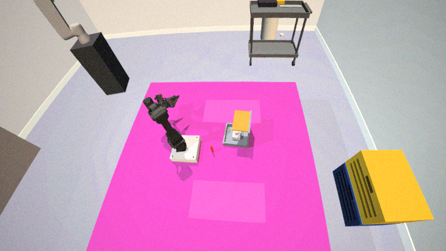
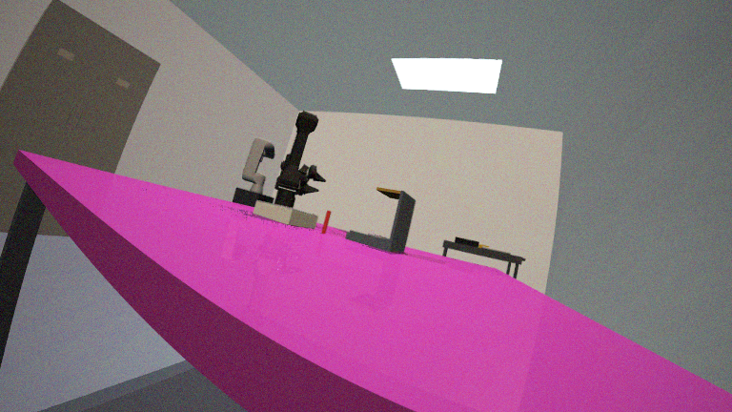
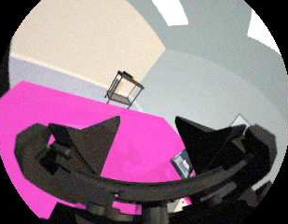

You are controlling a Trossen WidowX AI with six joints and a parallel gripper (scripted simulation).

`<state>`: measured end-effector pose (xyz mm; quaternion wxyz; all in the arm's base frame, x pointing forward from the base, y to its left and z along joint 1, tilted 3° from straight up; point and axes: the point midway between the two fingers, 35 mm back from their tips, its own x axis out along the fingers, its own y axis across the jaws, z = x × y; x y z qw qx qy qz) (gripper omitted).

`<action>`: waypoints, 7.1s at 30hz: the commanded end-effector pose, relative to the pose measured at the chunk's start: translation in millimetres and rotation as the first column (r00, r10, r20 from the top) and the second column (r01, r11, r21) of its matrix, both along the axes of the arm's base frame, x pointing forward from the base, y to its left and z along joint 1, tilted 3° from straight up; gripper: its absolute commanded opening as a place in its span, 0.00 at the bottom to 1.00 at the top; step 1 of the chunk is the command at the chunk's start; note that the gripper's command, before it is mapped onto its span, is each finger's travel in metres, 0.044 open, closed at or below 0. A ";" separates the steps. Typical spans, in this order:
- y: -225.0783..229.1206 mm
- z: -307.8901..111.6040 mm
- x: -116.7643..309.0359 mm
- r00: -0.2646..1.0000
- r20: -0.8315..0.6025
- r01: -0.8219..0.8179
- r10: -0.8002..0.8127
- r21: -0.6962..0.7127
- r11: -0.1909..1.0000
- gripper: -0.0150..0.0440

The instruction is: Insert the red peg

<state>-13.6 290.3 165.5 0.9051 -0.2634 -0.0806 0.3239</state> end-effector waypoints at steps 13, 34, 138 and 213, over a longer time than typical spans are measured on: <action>10.4 -5.8 37.7 0.998 0.052 0.050 -0.044 -0.142 0.989 1.00; -4.0 -25.1 122.9 0.965 0.206 0.249 -0.164 -0.514 0.820 1.00; -329.4 -81.5 216.9 0.715 -0.297 -0.597 -0.633 -0.730 -0.332 0.63; -326.7 -151.5 216.2 0.717 -0.296 -0.597 -0.631 -0.729 -0.336 0.25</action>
